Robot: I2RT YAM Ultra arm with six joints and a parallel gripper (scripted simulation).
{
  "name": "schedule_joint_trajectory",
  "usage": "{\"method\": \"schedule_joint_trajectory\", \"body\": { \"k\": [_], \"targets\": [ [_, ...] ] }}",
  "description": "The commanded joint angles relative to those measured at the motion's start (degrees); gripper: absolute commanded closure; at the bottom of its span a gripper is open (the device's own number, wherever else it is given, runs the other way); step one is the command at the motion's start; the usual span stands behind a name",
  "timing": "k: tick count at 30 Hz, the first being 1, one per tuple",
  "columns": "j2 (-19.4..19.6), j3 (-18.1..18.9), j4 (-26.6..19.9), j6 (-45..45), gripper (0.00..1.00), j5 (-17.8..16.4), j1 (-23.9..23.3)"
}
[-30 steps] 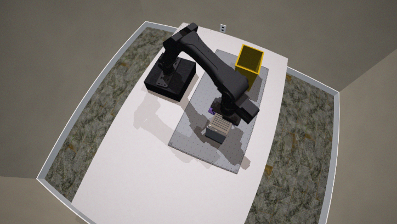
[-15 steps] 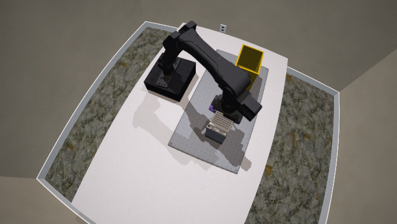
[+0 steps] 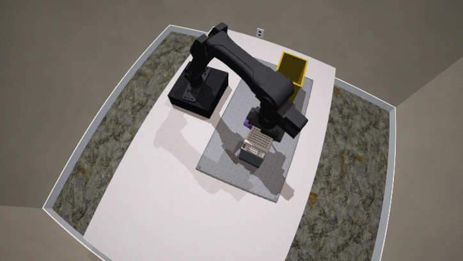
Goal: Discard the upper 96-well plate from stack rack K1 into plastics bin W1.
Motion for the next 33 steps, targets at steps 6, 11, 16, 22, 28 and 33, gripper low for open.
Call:
{"method": "schedule_joint_trajectory", "body": {
  "k": [6, 11, 16, 22, 28, 33],
  "targets": [
    [0.2, 3.0, -2.6, 0.4, 1.00, -0.2, 1.0],
    [-0.2, 3.7, -2.9, 0.4, 1.00, -0.2, 1.0],
    [-0.5, 3.2, -2.7, 0.4, 1.00, -0.2, 1.0],
    [-0.5, 3.2, -2.7, 0.4, 1.00, -0.2, 1.0],
    [-0.5, 3.2, -2.7, 0.4, 1.00, -0.2, 1.0],
    [-0.5, 3.2, -2.7, 0.4, 1.00, -0.2, 1.0]
  ]
}}
